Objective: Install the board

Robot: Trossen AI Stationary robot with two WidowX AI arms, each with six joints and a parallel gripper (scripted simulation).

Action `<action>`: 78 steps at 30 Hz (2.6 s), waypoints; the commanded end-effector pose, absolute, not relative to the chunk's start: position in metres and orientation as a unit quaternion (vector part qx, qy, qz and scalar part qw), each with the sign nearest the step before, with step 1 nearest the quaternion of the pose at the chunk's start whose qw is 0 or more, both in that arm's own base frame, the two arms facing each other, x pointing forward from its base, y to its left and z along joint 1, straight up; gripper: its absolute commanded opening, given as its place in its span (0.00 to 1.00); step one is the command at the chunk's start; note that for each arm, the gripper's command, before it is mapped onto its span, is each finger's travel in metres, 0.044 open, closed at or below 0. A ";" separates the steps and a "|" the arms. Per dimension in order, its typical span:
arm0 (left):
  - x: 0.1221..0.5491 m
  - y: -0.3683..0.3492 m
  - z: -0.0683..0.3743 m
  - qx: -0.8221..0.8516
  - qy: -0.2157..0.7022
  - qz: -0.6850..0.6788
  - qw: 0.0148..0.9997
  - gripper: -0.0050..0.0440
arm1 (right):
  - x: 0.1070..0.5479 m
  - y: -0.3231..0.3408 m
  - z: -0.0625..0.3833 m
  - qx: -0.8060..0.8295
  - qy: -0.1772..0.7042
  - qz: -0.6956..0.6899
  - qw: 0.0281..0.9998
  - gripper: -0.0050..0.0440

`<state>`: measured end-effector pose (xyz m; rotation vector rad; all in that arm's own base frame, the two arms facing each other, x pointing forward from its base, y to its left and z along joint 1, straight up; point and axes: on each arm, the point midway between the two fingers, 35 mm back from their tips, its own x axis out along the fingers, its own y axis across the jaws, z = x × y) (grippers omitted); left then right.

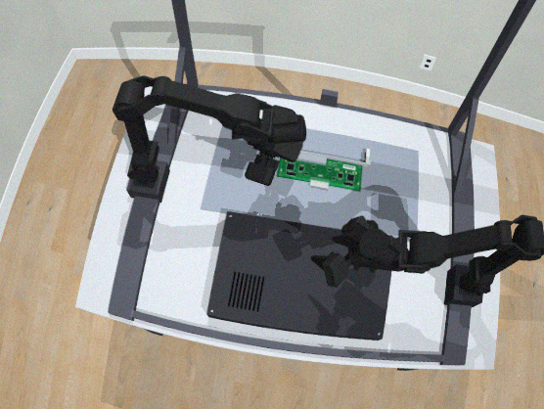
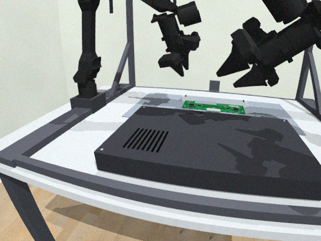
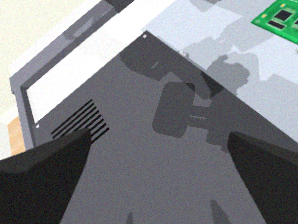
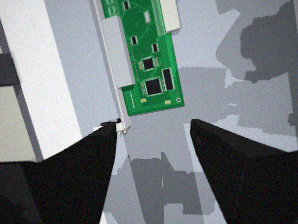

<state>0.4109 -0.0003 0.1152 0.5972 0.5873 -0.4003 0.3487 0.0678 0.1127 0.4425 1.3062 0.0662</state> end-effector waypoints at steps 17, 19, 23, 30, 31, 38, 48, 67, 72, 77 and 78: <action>0.347 -0.032 0.185 0.118 0.153 -0.488 0.851 0.92 | 0.434 0.146 0.045 0.017 0.526 0.002 0.850 0.56; 0.344 -0.032 0.189 0.109 0.145 -0.494 0.850 0.92 | 0.435 0.147 0.044 0.015 0.525 0.001 0.851 0.56; 0.343 -0.032 0.192 0.104 0.139 -0.498 0.850 0.92 | 0.436 0.145 0.043 0.017 0.526 -0.001 0.850 0.56; 0.342 -0.033 0.190 0.101 0.141 -0.499 0.849 0.92 | 0.441 0.144 0.037 0.017 0.526 0.000 0.850 0.53; 0.341 -0.033 0.190 0.101 0.142 -0.500 0.849 0.92 | 0.444 0.144 0.032 0.018 0.526 0.000 0.850 0.53; 0.341 -0.033 0.189 0.101 0.142 -0.499 0.849 0.92 | 0.458 0.145 0.004 0.018 0.526 0.001 0.850 0.46; 0.341 -0.034 0.188 0.100 0.145 -0.499 0.849 0.92 | 0.458 0.145 0.003 0.018 0.525 0.001 0.851 0.39; 0.341 -0.034 0.188 0.100 0.145 -0.499 0.849 0.92 | 0.459 0.145 0.054 0.022 0.515 0.003 0.857 0.27; 0.341 -0.038 0.186 0.093 0.157 -0.500 0.847 0.92 | 0.456 0.139 0.057 0.021 0.519 0.003 0.855 0.27; 0.338 -0.051 0.172 0.063 0.207 -0.502 0.837 0.92 | 0.453 0.123 0.051 0.019 0.523 0.002 0.852 0.27; 0.336 -0.057 0.168 0.051 0.228 -0.501 0.833 0.92 | 0.453 0.116 0.051 0.019 0.523 0.002 0.852 0.27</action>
